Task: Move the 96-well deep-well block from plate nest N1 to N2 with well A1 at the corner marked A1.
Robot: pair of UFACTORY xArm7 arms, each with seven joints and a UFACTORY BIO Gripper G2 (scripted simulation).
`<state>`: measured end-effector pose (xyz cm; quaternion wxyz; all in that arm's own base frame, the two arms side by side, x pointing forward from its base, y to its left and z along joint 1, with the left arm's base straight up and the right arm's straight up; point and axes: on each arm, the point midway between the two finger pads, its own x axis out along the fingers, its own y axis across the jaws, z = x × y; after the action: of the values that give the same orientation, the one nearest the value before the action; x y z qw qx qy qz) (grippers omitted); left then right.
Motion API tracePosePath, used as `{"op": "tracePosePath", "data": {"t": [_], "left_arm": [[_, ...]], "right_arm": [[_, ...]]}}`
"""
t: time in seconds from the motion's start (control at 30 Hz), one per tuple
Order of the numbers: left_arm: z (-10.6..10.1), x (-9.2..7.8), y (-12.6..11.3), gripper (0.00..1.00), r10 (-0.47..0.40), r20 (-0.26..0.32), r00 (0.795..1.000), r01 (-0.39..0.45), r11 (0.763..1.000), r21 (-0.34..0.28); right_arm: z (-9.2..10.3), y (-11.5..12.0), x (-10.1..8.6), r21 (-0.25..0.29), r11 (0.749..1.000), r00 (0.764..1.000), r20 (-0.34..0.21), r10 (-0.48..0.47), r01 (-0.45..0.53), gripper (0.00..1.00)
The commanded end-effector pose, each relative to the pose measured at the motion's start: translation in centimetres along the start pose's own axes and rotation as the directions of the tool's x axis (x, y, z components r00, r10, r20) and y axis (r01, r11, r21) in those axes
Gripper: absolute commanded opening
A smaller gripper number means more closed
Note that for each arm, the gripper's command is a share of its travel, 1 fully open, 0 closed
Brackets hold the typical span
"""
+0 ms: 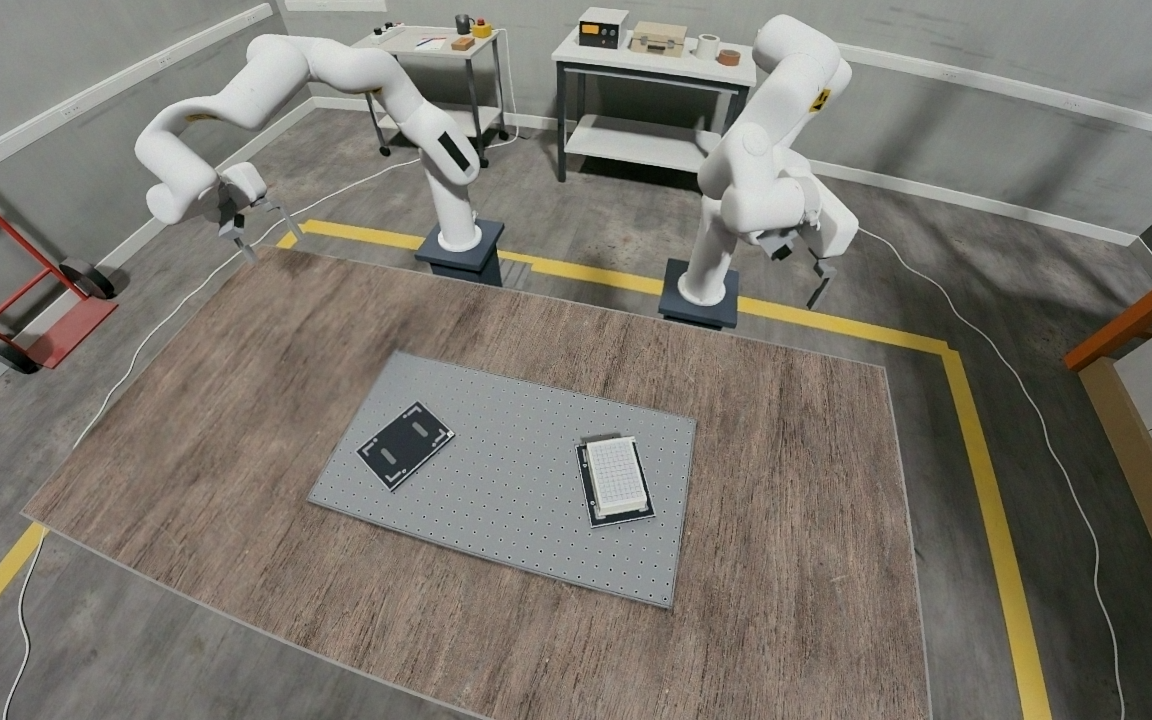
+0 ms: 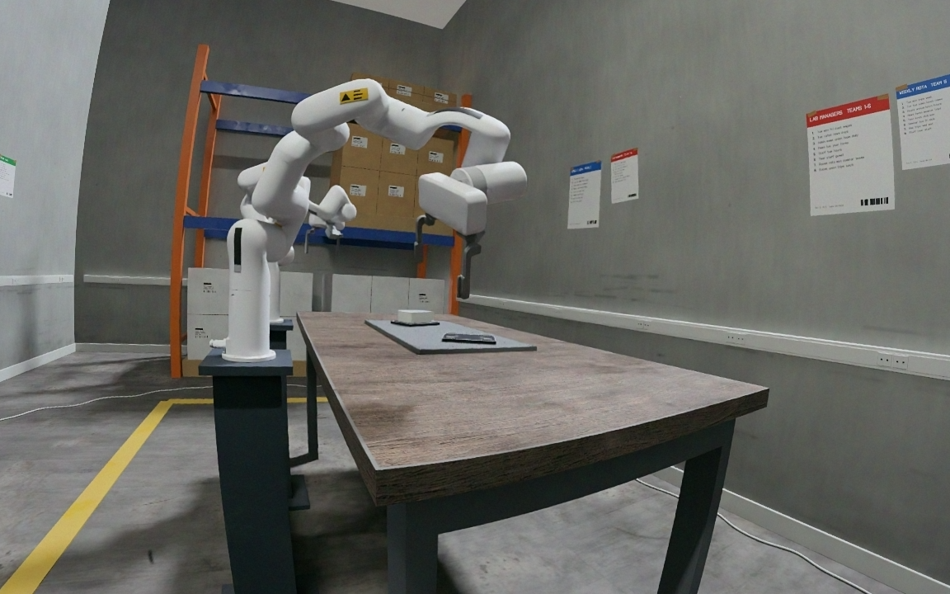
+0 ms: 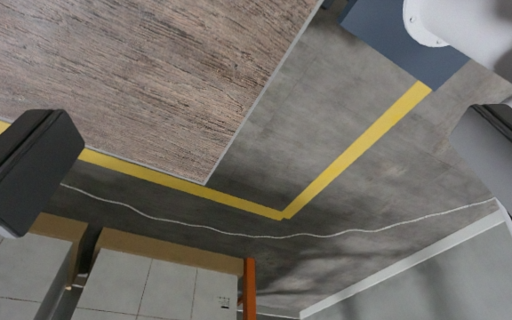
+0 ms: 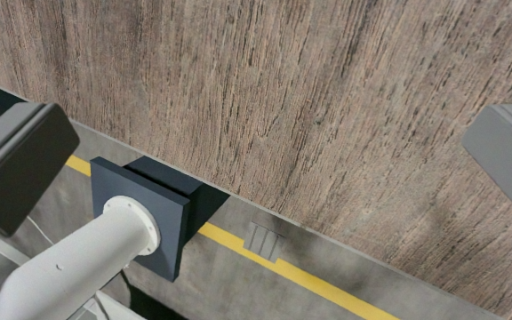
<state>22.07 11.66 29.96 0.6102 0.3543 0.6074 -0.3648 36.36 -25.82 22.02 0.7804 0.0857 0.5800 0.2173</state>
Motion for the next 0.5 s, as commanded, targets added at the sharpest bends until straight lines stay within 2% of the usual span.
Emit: {"op": "tracePosePath", "data": {"t": [0.0, 0.47], "left_arm": [[-0.23, -0.08, 0.02, 1.00, 0.006, -0.004, 1.000, -0.006, 1.000, -0.003], [-0.62, -0.05, -0.01, 1.00, 0.011, -0.011, 1.000, -0.011, 1.000, -0.007]], "right_arm": [[0.10, 0.01, -0.15, -0.002, 1.000, 1.000, 0.003, -0.003, 0.003, 1.00], [0.10, 0.01, -0.15, -0.002, 1.000, 1.000, 0.003, -0.003, 0.003, 1.00]]}}
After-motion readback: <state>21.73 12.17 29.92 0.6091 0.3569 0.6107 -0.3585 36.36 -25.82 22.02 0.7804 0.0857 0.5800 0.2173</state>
